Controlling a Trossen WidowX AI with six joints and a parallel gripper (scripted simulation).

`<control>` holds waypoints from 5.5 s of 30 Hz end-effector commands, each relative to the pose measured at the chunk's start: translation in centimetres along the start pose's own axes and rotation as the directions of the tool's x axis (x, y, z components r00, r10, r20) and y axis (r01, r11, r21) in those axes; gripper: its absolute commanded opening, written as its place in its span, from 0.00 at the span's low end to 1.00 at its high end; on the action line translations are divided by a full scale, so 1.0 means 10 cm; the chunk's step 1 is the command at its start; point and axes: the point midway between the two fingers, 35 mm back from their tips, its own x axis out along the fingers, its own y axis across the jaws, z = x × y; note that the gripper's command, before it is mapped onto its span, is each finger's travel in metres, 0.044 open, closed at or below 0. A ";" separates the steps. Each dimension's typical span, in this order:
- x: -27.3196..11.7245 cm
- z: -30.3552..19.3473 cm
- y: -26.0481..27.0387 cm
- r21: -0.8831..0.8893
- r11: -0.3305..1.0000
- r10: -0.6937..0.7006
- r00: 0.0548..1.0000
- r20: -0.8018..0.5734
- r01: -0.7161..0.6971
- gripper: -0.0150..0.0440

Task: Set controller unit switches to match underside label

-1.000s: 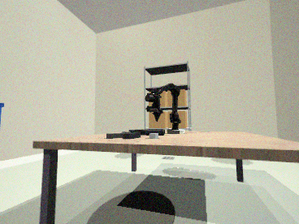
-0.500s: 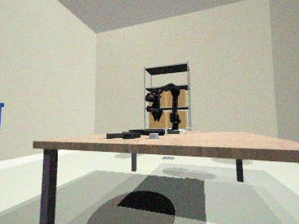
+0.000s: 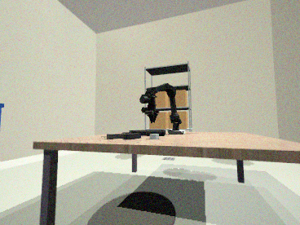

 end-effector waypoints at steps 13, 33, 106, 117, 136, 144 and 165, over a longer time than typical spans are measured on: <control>0.35 0.28 0.64 -0.004 0.985 -0.170 0.985 0.009 0.170 0.25; 0.64 0.28 0.69 -0.005 0.985 -0.170 0.985 0.008 0.170 0.25; 0.92 0.30 0.34 -0.004 0.985 -0.173 0.985 0.008 0.173 0.25; 0.94 0.30 0.20 -0.004 0.985 -0.175 0.985 0.008 0.175 0.25; 0.98 0.29 0.01 -0.004 0.984 -0.177 0.984 0.008 0.177 0.25; 0.98 0.29 0.01 -0.004 0.984 -0.177 0.984 0.008 0.177 0.25; 0.98 0.29 0.01 -0.004 0.984 -0.177 0.984 0.008 0.177 0.25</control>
